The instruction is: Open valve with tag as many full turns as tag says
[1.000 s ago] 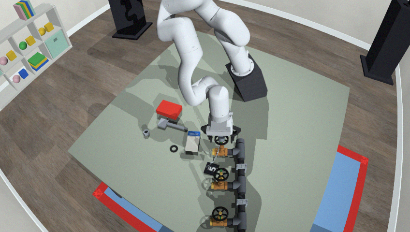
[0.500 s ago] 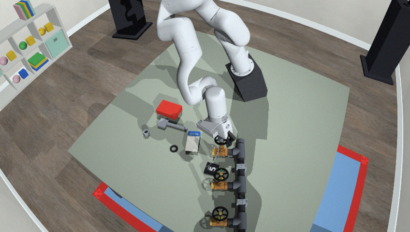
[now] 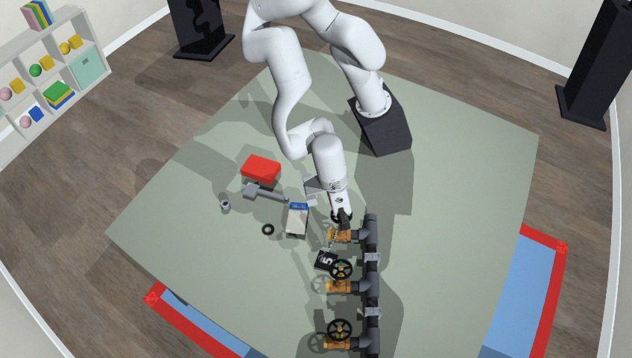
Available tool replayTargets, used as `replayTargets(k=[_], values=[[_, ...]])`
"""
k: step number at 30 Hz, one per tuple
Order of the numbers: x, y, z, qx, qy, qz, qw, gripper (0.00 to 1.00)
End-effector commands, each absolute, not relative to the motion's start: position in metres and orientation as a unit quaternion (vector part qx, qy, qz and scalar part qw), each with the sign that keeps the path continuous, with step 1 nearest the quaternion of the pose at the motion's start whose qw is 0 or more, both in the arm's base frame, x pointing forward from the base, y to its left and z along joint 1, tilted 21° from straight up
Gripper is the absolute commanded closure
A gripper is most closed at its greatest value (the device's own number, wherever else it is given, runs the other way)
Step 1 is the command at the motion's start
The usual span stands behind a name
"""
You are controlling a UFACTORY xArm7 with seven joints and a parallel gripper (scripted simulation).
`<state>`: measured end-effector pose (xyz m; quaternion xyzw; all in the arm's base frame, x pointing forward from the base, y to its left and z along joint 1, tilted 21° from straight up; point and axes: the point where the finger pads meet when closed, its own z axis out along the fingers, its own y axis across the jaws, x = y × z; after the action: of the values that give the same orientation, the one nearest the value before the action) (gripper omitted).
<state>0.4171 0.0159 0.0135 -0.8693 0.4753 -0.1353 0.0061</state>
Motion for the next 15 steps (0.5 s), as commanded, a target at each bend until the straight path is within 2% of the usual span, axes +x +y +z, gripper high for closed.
replayTargets(k=[1,15], values=[[0.4179,0.0167,0.0142,-0.793,0.585,-0.169,0.026,0.00],[0.4179,0.0167,0.0142,-0.671,0.711,-0.206,0.050,0.00]])
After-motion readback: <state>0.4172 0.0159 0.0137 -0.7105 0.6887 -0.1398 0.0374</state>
